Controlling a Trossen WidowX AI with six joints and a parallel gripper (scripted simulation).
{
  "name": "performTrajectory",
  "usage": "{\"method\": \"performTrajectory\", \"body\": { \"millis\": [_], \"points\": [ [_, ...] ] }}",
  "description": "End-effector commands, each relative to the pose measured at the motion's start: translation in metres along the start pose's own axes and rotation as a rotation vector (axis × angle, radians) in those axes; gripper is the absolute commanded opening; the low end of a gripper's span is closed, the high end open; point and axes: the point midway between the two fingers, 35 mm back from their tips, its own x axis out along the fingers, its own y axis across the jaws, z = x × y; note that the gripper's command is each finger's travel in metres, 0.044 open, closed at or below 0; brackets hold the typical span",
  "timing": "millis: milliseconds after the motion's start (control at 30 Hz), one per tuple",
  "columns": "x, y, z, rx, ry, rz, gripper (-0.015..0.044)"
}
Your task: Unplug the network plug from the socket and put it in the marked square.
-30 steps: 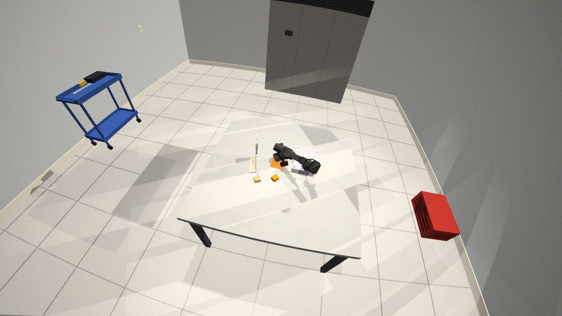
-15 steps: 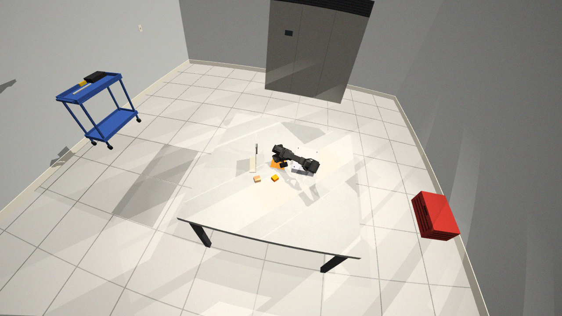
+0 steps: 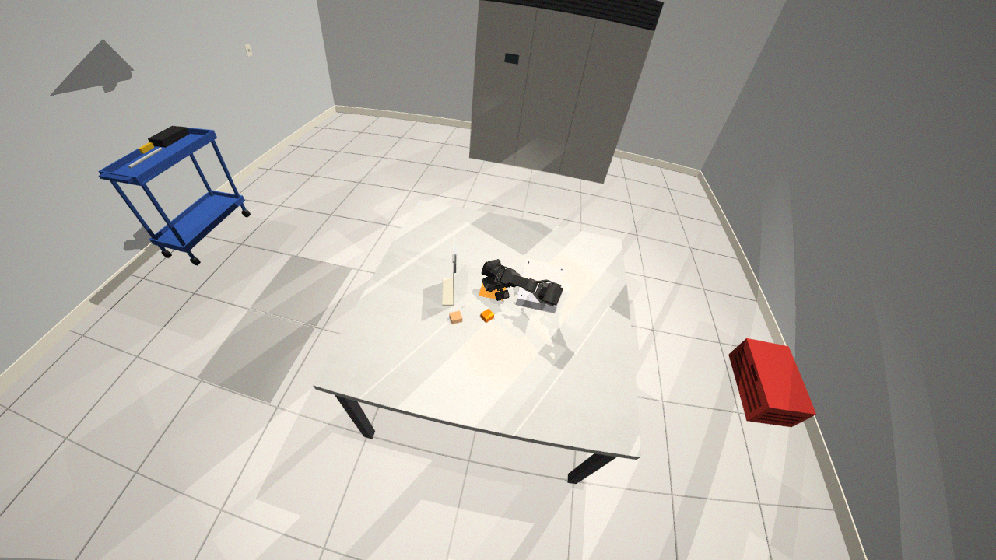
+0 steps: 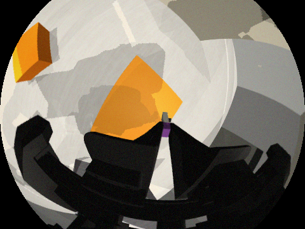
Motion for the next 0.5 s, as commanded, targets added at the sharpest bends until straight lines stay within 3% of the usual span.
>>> {"method": "performTrajectory", "body": {
  "millis": [0,467],
  "points": [
    [0.007,0.005,-0.003,0.005,0.006,0.000,0.0000],
    [0.019,0.016,-0.004,0.006,0.004,0.002,0.0000]
  ]
}}
